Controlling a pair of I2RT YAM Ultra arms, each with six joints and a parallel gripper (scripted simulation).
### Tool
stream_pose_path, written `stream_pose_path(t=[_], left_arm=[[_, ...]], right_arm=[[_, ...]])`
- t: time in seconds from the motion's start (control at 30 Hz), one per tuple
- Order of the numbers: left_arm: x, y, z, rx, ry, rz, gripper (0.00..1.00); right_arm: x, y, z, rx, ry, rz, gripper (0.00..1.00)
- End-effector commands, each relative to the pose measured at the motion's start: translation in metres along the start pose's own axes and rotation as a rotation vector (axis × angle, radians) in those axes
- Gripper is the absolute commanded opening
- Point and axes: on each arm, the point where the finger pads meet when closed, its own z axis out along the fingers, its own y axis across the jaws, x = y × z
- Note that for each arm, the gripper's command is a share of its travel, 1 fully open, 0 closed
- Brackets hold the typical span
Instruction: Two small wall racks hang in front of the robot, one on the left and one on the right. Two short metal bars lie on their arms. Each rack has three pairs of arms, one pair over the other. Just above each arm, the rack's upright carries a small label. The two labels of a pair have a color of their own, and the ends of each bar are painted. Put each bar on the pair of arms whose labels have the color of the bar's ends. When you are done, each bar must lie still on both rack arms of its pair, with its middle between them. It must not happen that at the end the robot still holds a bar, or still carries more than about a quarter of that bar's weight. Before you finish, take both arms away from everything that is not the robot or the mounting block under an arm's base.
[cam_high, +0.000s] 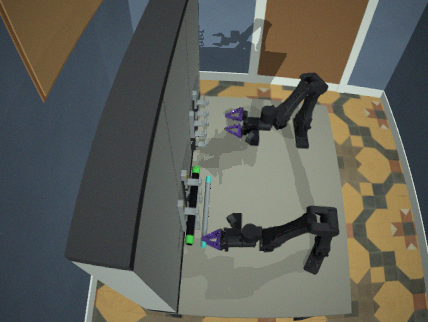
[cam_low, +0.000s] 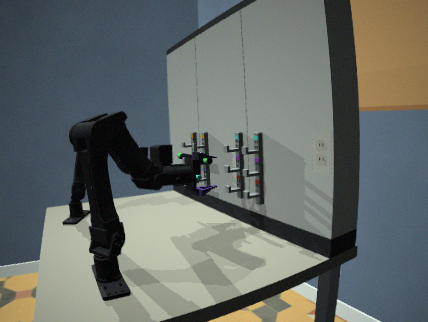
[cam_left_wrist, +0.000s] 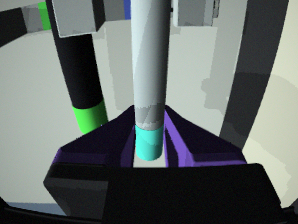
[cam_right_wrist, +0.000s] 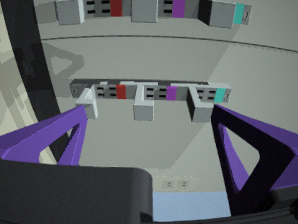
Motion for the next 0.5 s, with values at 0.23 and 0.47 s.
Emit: stream_pose_path(t=[0.23,0.47], left_arm=[[-0.001,0.036,-0.008,-0.115,-0.005,-0.033,0.0],[-0.012,0.04,-0.008,-0.115,-0.005,-0.033,0.0]], right_arm=[[-0.003,-0.01,-0.002,0.031,-0.005,0.021,1.0],[-0.003,-0.01,-0.002,0.031,-0.005,0.021,1.0]])
